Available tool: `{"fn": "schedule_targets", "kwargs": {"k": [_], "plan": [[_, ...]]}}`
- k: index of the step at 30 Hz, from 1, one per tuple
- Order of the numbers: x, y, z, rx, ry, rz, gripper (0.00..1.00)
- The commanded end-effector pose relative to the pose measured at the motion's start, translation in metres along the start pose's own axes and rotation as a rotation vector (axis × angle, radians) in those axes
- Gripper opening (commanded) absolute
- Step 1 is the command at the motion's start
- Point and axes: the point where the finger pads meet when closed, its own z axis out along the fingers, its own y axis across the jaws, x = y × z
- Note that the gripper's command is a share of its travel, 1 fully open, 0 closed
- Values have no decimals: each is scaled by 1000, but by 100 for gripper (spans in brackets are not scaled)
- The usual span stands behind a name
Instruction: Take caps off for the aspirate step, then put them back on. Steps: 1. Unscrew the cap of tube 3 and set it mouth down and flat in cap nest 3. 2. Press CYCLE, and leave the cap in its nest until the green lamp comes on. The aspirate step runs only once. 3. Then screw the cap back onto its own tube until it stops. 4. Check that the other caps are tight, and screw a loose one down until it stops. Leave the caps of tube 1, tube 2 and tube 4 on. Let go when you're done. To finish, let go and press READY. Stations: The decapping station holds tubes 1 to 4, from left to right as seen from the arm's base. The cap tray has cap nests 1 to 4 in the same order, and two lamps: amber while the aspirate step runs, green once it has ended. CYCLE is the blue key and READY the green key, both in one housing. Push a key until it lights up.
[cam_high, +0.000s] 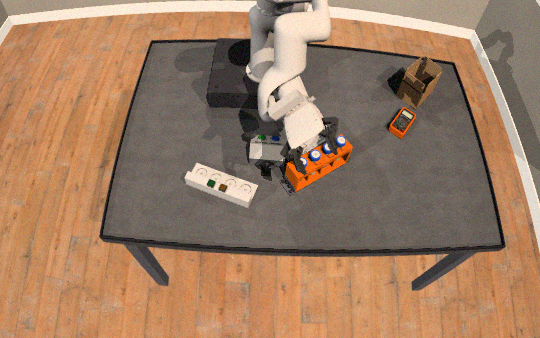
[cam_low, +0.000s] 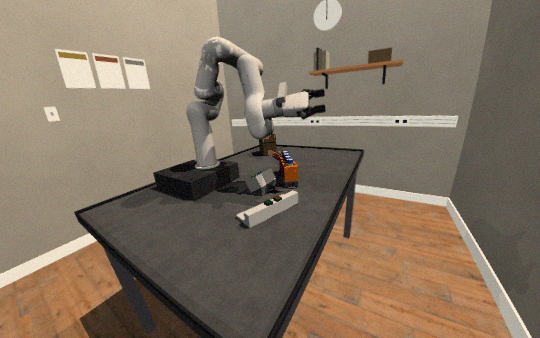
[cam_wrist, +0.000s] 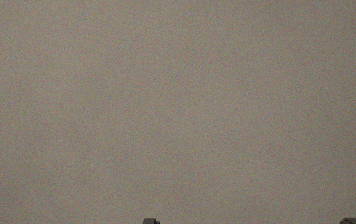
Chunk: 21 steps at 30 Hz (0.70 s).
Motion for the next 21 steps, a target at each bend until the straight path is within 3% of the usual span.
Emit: {"fn": "schedule_targets", "kwargs": {"k": [1, 17, 18, 21], "plan": [[1, -1, 0, 2, 3, 0, 100], [1, -1, 0, 2, 3, 0, 100], [1, -1, 0, 2, 3, 0, 46], [1, -1, 0, 2, 3, 0, 46]]}}
